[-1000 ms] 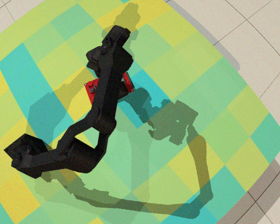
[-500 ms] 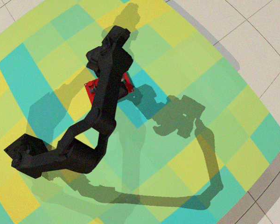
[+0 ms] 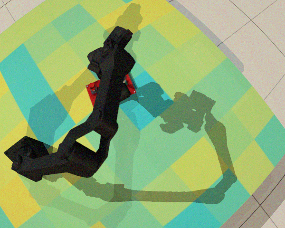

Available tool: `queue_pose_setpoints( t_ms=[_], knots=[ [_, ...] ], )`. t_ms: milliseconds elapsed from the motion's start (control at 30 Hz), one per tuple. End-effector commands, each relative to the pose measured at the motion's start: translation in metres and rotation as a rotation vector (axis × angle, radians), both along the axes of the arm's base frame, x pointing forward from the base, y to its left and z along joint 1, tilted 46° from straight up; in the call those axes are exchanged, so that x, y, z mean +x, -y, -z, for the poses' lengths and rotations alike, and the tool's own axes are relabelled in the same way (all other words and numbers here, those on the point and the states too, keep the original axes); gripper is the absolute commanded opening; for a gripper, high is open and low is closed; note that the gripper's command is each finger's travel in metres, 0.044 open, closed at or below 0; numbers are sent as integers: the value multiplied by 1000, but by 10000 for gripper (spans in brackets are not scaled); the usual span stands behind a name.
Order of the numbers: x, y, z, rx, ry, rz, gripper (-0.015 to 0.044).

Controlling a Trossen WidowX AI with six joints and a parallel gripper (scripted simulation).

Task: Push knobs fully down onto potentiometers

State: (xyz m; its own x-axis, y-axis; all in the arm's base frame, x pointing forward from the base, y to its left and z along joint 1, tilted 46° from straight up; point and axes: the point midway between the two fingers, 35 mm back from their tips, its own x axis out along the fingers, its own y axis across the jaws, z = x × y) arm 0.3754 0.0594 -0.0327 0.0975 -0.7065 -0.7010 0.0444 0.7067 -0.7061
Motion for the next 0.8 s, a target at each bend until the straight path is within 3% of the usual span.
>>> queue_pose_setpoints(
  t_ms=[0, 767],
  knots=[
    [3, 15, 11, -6, 0, 26, 0],
    [4, 18, 14, -7, 0, 26, 0]
  ],
)
